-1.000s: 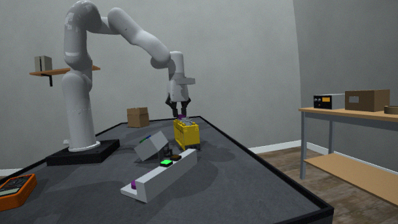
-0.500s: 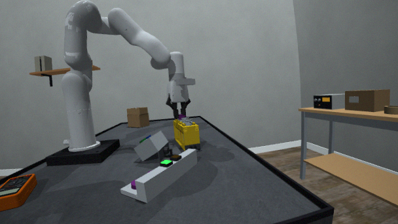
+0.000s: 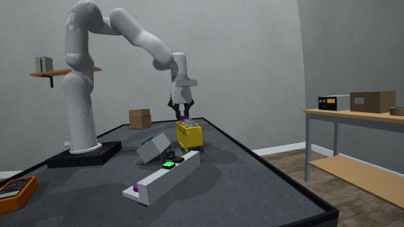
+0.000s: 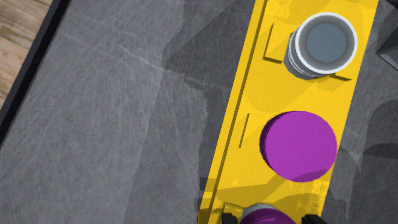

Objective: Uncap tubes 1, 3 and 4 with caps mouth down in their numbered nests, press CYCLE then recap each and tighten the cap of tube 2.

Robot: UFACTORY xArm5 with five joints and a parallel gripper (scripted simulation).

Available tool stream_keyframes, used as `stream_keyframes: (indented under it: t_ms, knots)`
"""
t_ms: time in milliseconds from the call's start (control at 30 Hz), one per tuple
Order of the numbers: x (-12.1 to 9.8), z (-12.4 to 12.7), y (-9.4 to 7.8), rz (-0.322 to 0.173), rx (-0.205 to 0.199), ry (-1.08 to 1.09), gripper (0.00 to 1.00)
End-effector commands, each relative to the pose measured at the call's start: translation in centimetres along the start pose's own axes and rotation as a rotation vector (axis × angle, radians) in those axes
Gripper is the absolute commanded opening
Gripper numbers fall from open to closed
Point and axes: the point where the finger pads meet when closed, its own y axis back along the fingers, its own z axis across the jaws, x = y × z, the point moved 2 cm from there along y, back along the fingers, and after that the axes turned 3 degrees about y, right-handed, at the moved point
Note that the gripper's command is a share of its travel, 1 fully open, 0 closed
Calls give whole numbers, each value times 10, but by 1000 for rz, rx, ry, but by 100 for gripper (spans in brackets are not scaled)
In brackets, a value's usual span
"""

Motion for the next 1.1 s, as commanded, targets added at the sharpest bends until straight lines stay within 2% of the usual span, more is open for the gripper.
stream_keyframes:
  t_ms: [0, 367, 433, 600, 733, 767, 1067]
  knots:
    - [0, -1, 1, -8, 5, -130, 0]
    - [0, -1, 0, -9, 3, -497, 0]
    - [0, -1, 0, -9, 3, -497, 0]
    - [0, -1, 0, -9, 3, -649, 0]
    - [0, -1, 0, -9, 3, -649, 0]
    - [0, -1, 0, -9, 3, -649, 46]
    - [0, -1, 0, -9, 3, -649, 46]
